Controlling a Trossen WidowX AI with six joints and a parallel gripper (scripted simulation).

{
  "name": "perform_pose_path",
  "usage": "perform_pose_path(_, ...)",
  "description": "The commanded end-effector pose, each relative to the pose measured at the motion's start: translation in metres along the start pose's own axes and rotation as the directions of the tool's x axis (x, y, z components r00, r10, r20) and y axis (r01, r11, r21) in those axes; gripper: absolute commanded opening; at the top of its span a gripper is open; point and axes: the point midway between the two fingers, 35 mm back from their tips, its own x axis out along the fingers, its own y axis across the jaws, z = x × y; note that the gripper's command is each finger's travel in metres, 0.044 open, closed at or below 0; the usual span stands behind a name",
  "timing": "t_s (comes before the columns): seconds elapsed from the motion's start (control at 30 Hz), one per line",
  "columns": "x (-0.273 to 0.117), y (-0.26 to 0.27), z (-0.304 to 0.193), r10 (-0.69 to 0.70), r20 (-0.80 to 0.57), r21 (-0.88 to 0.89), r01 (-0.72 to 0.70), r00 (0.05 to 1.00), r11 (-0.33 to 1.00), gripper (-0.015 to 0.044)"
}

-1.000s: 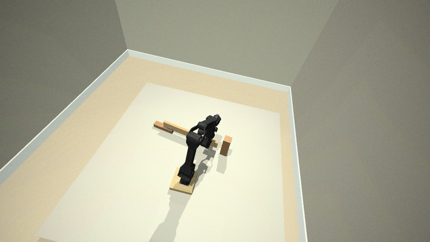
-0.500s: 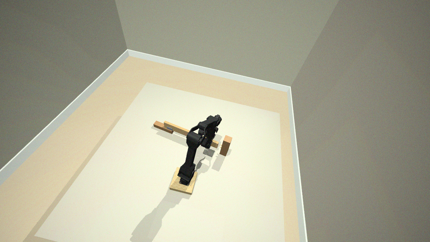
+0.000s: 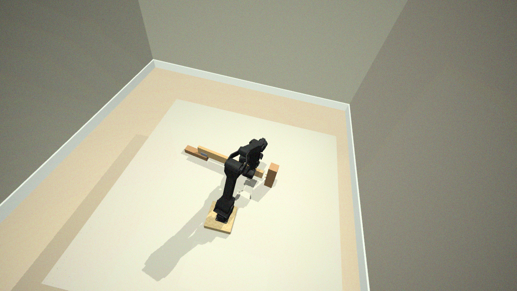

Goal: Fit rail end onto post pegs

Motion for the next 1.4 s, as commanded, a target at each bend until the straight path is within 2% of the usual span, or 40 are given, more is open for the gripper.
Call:
perform_pose_path(0.0,-0.003,-0.002,-0.002,-0.009,-0.001,-0.002,0.009,1.0,1.0,0.0)
perform_pose_path(1.37,0.0,-0.004,-0.014,-0.009,-0.002,-0.002,0.009,1.0,1.0,0.0)
